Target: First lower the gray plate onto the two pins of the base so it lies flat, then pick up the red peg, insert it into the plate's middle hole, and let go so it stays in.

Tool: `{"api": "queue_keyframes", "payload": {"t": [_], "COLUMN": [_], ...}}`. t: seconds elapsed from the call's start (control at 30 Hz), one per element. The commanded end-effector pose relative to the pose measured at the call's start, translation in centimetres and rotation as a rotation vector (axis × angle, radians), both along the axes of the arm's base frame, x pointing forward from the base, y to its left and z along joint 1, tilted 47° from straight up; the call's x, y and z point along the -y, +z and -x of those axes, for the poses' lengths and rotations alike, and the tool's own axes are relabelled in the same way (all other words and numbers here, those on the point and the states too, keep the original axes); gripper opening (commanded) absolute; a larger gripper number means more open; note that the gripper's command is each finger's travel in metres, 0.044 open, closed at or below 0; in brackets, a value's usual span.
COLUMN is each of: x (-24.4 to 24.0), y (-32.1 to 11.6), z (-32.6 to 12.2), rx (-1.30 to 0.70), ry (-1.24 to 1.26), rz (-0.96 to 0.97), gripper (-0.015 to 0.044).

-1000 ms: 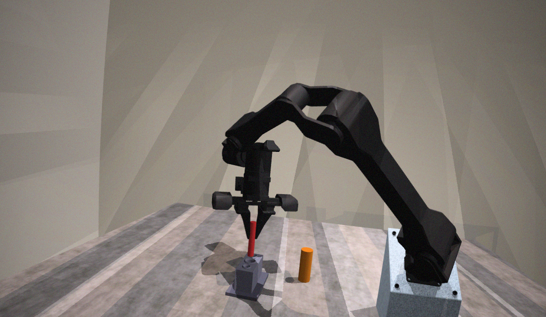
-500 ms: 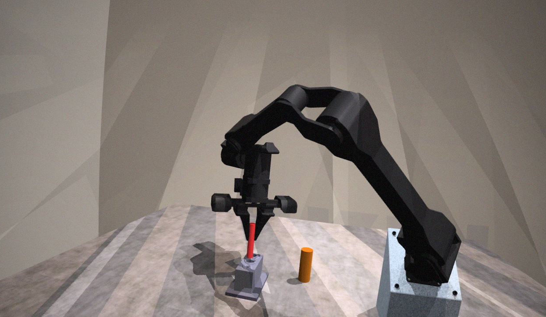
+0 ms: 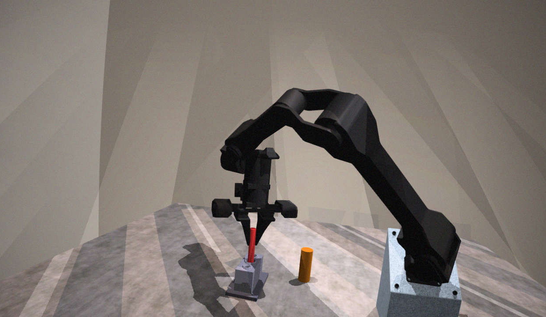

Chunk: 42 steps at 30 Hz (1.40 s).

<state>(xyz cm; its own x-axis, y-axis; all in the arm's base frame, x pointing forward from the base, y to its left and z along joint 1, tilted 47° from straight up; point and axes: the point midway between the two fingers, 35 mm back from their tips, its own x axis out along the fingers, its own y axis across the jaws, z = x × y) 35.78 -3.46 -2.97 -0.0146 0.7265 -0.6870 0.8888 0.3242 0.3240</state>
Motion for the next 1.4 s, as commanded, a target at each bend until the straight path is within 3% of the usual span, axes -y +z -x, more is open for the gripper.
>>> {"api": "queue_keyframes", "payload": {"t": [0.0,0.83,1.03,1.37], "x": [0.04,-0.20,-0.20,-0.19], "y": [0.04,-0.02,-0.02,0.00], "z": [-0.04,-0.01,-0.01,-0.01], "rx": [0.001,0.006,0.006,0.006], "ry": [0.001,0.005,0.005,0.005], "rz": [0.000,0.003,0.003,0.002], "gripper": [0.0000,0.0000,0.0150,0.0150]}}
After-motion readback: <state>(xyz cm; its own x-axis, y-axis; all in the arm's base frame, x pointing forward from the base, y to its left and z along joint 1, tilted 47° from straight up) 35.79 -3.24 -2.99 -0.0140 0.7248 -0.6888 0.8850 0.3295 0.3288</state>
